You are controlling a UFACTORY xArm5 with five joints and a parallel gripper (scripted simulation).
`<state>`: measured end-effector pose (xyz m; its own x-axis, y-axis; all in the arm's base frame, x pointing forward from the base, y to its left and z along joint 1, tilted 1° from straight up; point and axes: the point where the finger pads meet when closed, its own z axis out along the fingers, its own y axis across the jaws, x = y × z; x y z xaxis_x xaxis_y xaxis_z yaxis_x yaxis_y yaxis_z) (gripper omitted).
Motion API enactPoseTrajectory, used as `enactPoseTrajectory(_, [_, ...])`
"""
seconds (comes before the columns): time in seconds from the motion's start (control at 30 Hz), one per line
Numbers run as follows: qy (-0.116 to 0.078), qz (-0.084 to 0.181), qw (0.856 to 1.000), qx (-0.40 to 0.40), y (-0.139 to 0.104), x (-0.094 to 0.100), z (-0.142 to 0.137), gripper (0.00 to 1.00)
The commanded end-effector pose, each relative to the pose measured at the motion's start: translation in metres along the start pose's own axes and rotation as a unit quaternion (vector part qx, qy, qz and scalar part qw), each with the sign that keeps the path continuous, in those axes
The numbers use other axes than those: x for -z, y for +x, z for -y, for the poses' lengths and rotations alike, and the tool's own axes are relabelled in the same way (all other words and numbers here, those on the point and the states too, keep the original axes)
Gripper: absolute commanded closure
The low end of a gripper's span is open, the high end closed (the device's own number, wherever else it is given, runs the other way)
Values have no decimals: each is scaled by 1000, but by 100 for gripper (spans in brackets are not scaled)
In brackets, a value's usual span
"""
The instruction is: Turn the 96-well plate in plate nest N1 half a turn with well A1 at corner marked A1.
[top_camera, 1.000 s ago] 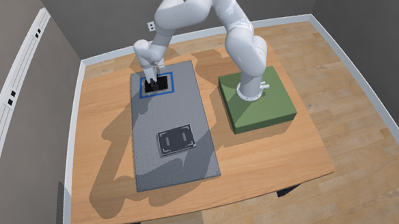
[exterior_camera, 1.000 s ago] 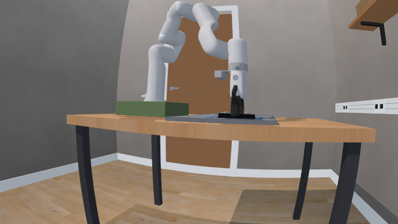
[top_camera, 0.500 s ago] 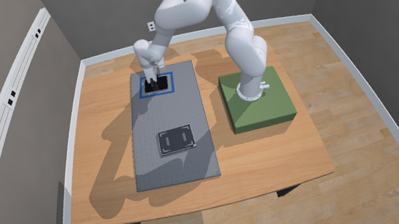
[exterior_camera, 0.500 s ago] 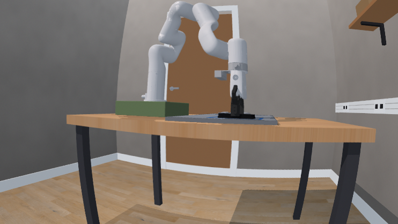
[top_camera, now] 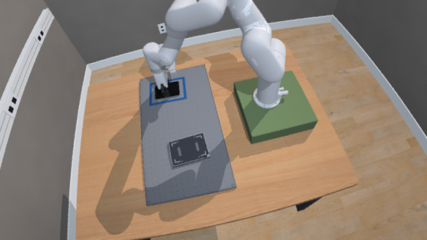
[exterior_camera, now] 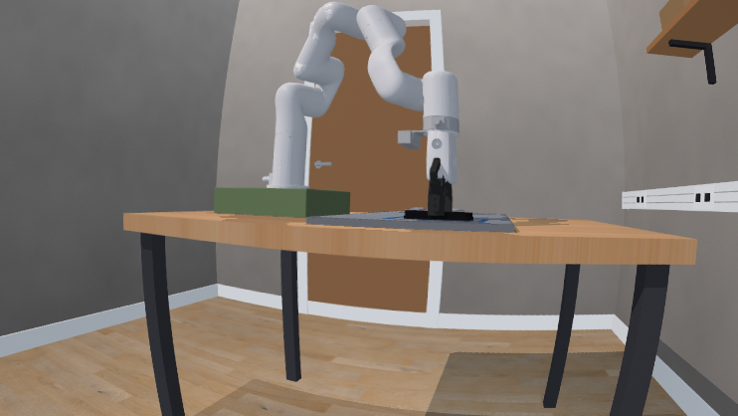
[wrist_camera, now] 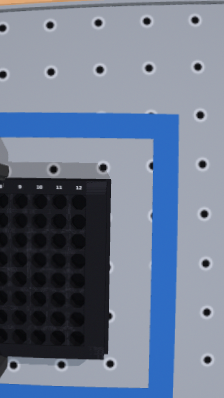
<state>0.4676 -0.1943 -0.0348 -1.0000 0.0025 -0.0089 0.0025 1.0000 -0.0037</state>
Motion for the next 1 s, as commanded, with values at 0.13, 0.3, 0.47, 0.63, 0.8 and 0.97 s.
enactPoseTrajectory(0.13, [-1, 2, 1000, 0, -1, 1, 1, 100])
enactPoseTrajectory(0.3, [-1, 2, 1000, 0, -1, 1, 1, 100])
enactPoseTrajectory(0.47, [-1, 2, 1000, 0, -1, 1, 1, 100])
enactPoseTrajectory(0.63, [-1, 2, 1000, 0, -1, 1, 1, 100])
enactPoseTrajectory(0.8, [-1, 2, 1000, 0, -1, 1, 1, 100])
enactPoseTrajectory(0.97, [-1, 2, 1000, 0, -1, 5, 1, 100])
